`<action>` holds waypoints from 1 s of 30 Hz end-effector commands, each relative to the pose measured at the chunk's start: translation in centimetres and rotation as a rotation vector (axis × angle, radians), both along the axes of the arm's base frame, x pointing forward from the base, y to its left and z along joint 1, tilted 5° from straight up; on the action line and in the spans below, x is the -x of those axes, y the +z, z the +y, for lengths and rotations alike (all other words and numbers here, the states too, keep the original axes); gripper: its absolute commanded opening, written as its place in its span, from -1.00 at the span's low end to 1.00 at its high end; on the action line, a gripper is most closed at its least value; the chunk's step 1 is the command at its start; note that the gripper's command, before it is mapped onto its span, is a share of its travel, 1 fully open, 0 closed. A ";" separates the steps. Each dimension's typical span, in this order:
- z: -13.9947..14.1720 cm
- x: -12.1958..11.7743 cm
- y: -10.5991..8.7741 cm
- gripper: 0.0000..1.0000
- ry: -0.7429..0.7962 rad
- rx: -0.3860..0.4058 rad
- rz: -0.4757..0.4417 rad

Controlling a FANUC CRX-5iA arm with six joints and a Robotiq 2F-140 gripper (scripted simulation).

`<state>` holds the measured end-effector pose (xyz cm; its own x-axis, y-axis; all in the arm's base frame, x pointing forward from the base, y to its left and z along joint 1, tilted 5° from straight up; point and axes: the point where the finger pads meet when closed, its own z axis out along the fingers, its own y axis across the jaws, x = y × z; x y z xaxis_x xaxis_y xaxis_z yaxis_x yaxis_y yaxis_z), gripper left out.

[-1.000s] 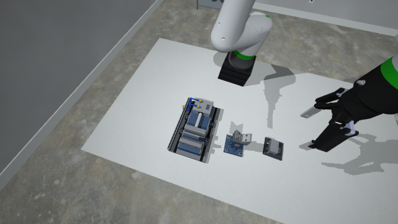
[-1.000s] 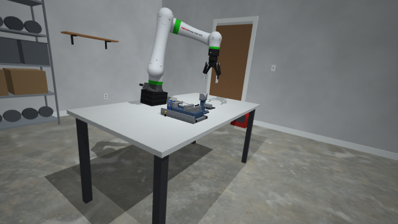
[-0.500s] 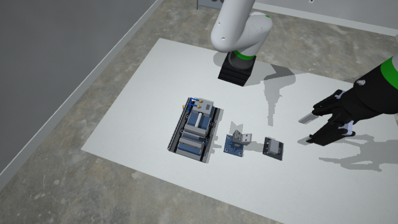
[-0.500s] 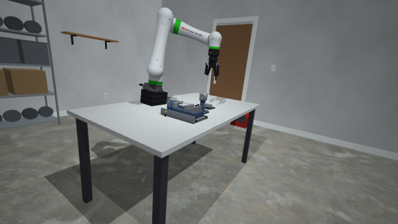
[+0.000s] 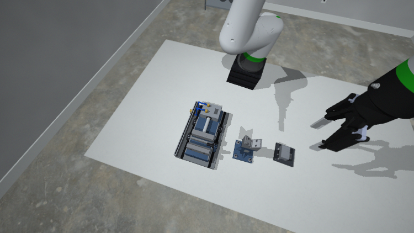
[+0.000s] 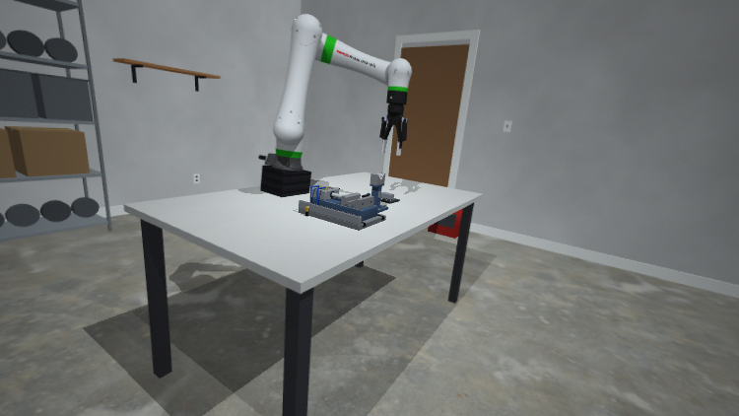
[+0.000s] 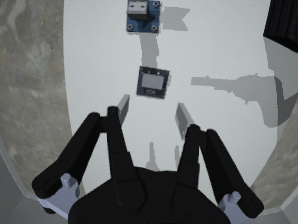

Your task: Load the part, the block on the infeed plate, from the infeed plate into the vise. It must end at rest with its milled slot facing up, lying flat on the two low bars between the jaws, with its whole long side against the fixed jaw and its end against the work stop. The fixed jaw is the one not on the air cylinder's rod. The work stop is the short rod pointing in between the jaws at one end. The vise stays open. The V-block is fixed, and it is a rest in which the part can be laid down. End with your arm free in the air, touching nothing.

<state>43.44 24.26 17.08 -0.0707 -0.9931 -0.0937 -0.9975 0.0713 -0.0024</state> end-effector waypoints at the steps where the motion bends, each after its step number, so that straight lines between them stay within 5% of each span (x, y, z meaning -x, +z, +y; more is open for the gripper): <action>1: 0.0 0.0 0.0 0.02 0.000 0.000 0.000; 30: 0.1 0.0 -0.8 0.02 0.000 0.000 0.000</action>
